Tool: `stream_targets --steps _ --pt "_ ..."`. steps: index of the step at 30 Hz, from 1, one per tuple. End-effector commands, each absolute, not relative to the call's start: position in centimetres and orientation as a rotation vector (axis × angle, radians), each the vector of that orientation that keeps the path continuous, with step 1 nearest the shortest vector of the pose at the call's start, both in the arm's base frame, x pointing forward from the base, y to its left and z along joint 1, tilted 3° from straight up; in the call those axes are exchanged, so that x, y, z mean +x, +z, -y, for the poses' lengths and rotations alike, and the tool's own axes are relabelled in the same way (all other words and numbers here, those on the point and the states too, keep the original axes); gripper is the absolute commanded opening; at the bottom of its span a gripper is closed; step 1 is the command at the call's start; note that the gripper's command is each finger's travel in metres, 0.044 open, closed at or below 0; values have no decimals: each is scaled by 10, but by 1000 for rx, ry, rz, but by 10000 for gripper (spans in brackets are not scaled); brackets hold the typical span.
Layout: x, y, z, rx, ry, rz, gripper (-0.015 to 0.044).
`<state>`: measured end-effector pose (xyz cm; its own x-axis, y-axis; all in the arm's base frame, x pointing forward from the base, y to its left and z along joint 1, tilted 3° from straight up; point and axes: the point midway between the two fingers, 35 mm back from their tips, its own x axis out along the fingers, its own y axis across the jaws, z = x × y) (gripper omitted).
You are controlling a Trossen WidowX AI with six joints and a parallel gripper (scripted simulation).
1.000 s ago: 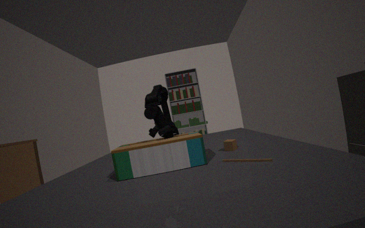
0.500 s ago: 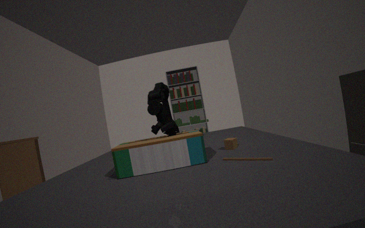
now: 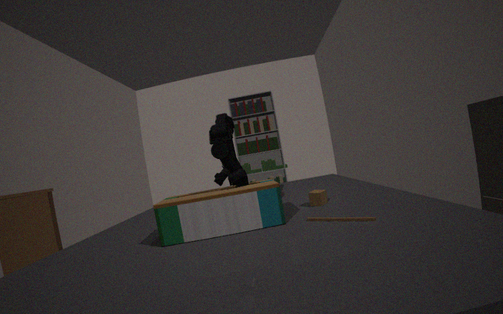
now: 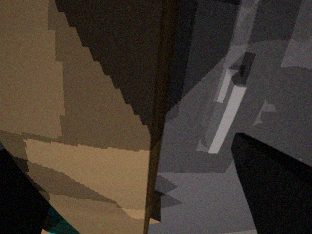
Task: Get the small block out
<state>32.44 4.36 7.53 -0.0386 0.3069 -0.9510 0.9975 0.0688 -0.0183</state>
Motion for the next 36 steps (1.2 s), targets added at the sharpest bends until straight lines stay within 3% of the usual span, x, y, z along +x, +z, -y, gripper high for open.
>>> stream_targets --steps 1,23,36 --pt "323 74 -48 1373 -1020 -1495 400" --pt "321 73 -72 1375 -1019 -1496 400" --pt "325 135 -71 1376 -1002 -1485 400"
